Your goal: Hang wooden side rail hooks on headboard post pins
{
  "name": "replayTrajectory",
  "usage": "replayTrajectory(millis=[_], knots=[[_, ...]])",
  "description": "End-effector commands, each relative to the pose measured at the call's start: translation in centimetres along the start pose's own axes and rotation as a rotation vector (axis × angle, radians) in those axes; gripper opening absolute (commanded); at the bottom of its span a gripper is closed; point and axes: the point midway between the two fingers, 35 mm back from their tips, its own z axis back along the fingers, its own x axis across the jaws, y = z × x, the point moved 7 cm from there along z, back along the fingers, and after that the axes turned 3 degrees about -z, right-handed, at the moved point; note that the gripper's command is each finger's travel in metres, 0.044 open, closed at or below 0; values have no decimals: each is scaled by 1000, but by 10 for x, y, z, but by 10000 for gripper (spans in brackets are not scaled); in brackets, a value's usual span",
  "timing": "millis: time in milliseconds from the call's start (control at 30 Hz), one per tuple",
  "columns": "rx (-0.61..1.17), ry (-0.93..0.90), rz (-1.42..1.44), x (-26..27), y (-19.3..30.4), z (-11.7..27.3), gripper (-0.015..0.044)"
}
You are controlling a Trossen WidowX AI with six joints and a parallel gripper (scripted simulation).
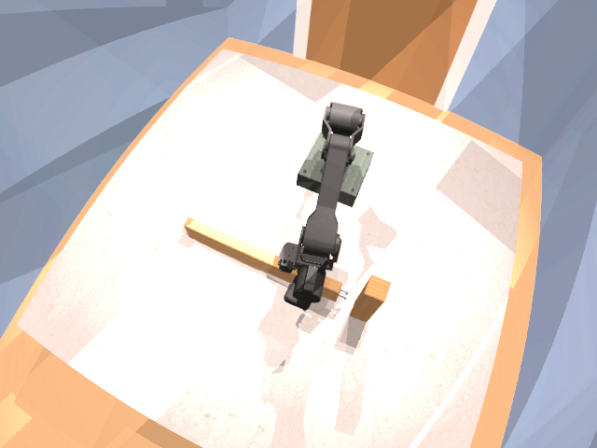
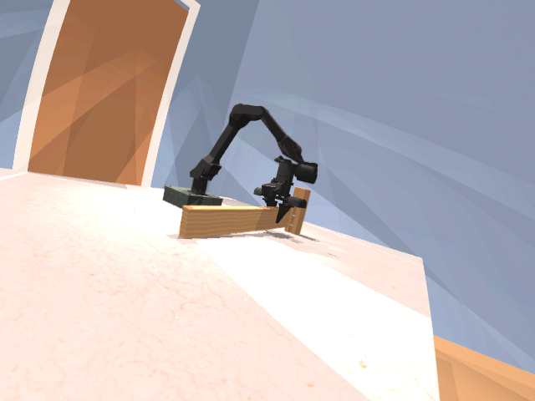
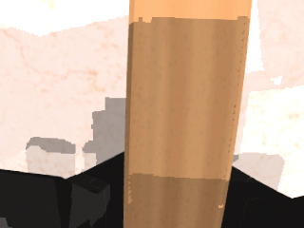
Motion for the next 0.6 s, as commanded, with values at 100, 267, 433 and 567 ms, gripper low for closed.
replayTrajectory(millis=[100,267,433,567], knots=[[6,-8,-3,0,2,3,0],[6,-8,-3,1,3,3,0],[6,-8,-3,1,3,4,0],[6,-8,-3,2,4,4,0]])
